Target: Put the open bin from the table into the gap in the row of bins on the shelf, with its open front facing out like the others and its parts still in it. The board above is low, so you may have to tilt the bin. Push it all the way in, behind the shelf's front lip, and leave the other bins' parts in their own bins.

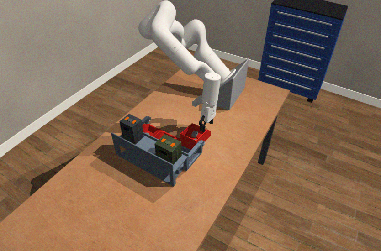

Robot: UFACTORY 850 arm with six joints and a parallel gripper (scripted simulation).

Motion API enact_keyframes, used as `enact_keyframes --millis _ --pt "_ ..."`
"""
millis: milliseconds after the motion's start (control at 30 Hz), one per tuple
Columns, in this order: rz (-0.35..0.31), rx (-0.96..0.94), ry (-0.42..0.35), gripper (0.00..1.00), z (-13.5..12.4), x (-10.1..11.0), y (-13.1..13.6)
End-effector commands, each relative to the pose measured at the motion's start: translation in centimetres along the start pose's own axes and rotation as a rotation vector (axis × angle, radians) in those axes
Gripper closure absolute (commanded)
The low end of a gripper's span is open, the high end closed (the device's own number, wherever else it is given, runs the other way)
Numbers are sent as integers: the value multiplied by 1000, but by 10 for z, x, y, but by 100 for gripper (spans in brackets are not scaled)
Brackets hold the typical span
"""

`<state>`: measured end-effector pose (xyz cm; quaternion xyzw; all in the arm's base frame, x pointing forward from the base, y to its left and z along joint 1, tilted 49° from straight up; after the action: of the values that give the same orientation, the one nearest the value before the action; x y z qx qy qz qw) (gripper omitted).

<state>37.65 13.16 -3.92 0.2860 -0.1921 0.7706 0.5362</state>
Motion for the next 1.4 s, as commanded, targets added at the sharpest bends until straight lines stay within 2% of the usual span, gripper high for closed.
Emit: enact_keyframes --millis 0,433,600,1000,1167,1367 --pt "1 -1 0 0 0 2 -1" --pt "1 -1 0 0 0 3 -1" --pt "1 -1 0 0 0 -7 -1" --pt "1 -1 0 0 0 -7 -1" --pt "1 -1 0 0 0 -17 -1" --pt "1 -1 0 0 0 -17 -1"
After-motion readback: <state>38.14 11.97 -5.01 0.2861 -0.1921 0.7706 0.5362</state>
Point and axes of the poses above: the point where the finger pads meet when closed, its own x axis back along the fingers, its own y axis across the jaws, z = x × y, the point moved 8 cm from there along x, back along the fingers, and after that the axes turned 11 degrees about x, right-handed, at the moved point
